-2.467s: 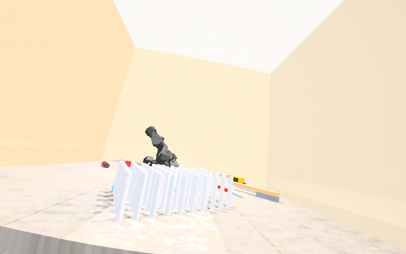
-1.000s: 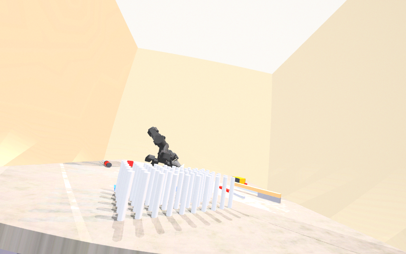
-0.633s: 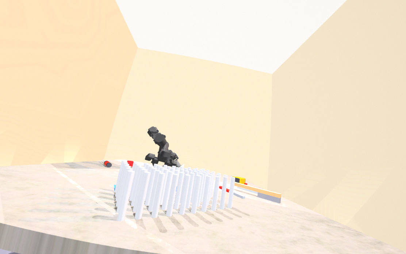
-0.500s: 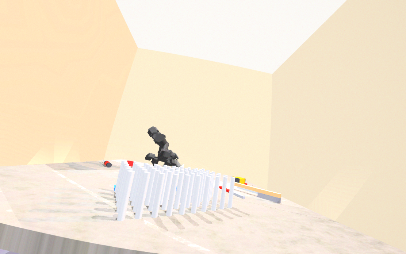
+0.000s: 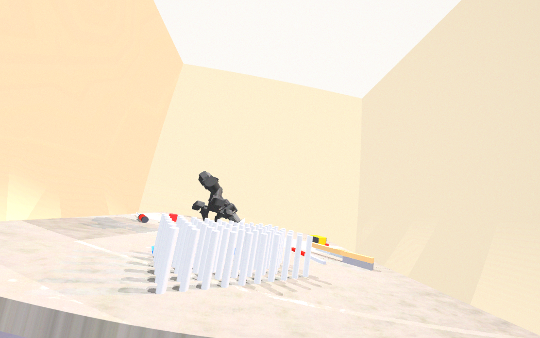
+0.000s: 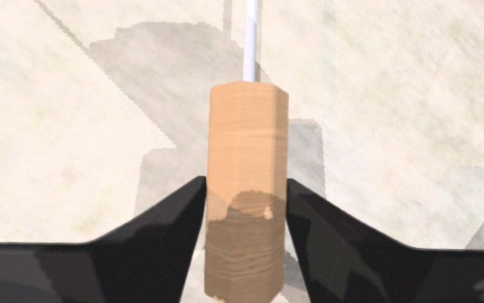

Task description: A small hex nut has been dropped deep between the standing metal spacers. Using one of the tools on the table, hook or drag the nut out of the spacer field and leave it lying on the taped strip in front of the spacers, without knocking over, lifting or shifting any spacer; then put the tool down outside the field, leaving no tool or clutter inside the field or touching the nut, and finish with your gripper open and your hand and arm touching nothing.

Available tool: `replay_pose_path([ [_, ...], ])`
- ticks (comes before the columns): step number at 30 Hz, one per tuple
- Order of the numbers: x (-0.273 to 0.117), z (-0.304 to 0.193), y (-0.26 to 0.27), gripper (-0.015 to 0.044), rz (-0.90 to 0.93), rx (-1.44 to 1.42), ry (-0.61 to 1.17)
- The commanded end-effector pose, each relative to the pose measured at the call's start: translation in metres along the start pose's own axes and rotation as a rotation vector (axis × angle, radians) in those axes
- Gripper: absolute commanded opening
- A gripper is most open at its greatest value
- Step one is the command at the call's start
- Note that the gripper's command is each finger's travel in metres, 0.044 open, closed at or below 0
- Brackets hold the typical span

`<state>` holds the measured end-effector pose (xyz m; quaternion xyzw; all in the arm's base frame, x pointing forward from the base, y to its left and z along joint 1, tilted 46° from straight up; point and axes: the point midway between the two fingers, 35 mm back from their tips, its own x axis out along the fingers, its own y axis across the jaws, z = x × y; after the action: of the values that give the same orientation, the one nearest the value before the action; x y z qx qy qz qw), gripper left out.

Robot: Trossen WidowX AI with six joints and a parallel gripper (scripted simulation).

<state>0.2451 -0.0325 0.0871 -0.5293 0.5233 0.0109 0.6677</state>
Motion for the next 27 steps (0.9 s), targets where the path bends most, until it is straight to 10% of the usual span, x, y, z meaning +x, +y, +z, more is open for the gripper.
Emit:
replay_pose_path([
  [1,-0.006,0.001,-0.001,0.0,0.0,0.003,-0.005],
  [27,-0.098,0.051,-0.019,0.0,0.009,0.006,-0.004],
])
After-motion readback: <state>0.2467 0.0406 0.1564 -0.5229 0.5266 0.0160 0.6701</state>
